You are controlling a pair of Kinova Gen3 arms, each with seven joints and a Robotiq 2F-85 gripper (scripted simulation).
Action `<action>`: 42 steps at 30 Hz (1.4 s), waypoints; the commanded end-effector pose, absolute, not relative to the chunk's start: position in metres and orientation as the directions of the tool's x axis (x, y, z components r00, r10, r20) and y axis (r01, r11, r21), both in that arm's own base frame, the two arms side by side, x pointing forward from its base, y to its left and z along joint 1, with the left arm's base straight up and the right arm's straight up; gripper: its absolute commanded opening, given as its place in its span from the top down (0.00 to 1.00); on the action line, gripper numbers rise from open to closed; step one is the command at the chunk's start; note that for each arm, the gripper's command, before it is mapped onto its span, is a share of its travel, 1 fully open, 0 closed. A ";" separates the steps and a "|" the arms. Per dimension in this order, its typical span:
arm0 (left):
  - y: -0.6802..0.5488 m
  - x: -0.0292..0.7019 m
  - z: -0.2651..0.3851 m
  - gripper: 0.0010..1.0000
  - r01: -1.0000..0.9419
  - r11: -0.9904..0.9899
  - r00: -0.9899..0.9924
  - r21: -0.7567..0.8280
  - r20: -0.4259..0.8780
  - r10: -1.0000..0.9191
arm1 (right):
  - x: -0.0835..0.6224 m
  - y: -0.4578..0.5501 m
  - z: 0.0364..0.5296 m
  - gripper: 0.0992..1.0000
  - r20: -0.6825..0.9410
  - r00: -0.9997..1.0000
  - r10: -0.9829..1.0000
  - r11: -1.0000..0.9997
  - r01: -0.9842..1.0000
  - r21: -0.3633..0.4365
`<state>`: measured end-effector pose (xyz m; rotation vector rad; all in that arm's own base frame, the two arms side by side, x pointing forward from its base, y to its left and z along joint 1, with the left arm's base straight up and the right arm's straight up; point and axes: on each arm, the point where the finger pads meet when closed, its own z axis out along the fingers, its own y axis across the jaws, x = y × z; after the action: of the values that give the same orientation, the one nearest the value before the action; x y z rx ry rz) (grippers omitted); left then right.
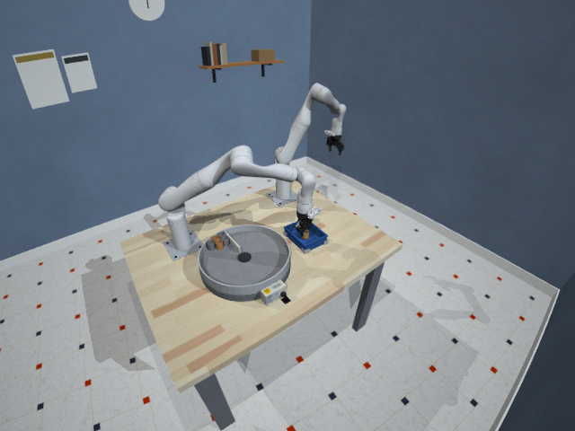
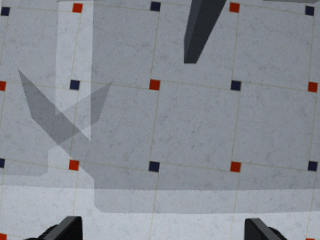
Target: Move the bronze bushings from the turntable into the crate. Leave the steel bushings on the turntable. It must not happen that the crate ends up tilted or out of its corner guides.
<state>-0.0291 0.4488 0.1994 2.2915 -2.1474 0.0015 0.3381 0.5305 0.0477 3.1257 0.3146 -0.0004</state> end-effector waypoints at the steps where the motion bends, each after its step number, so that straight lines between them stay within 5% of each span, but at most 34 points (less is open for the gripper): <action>1: 0.449 -0.029 0.200 0.00 -0.998 -0.065 0.065 0.000 0.000 -0.998 | 0.339 0.531 0.048 1.00 0.002 0.980 0.199 -0.980 0.199 -0.002; 42: 0.449 -0.029 0.200 0.00 -0.998 -0.065 0.065 0.000 0.000 -0.998 | 0.339 0.531 0.045 1.00 0.002 0.980 0.199 -0.980 0.199 -0.002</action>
<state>-0.0291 0.4488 0.1994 2.2915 -2.1474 0.0015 0.3381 0.5305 0.0433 3.1257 0.3145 -0.0004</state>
